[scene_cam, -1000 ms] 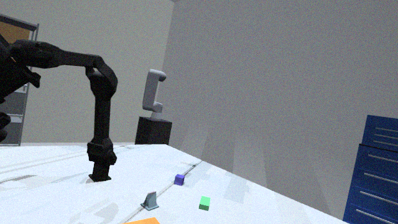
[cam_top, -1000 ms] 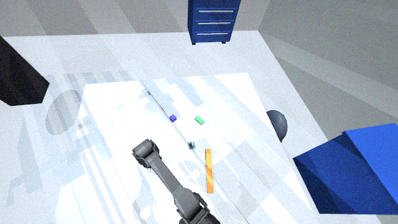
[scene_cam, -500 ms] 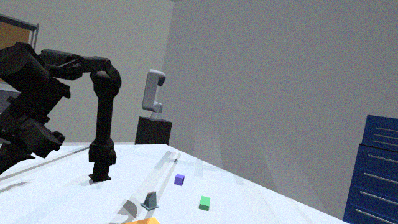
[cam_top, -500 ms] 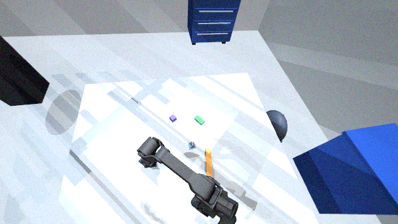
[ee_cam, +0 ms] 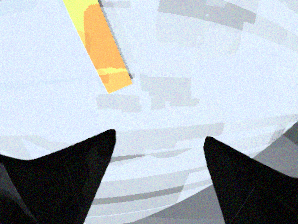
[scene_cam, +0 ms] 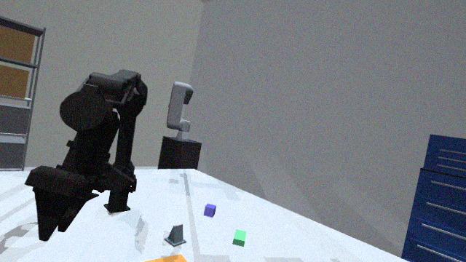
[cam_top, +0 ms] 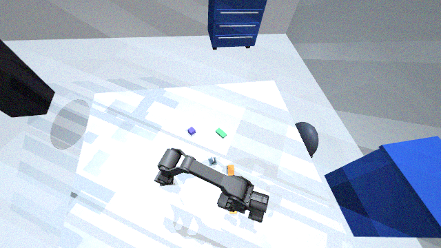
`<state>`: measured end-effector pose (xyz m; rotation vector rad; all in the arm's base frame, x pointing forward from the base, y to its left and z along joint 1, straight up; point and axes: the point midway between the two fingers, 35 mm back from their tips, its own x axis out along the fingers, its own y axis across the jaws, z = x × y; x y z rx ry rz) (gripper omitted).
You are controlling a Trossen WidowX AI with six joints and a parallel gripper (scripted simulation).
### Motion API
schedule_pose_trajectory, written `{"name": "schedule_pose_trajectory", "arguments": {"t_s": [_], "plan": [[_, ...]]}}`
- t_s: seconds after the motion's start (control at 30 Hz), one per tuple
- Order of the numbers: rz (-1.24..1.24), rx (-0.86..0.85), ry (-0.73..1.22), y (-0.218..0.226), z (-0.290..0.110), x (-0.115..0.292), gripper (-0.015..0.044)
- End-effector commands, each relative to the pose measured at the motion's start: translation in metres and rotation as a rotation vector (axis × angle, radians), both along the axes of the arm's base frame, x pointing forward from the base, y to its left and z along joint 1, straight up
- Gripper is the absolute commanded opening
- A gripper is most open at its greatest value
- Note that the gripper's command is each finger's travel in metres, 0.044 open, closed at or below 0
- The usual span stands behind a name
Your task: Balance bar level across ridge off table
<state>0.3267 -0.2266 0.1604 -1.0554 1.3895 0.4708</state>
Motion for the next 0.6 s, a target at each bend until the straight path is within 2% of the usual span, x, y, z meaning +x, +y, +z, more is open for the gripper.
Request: {"name": "schedule_pose_trajectory", "arguments": {"t_s": [0.0, 0.57], "plan": [[0.090, 0.061, 0.049, 0.032, -0.013, 0.007, 0.0315], [0.388, 0.236, 0.205, 0.145, -0.037, 0.014, 0.0315]]}}
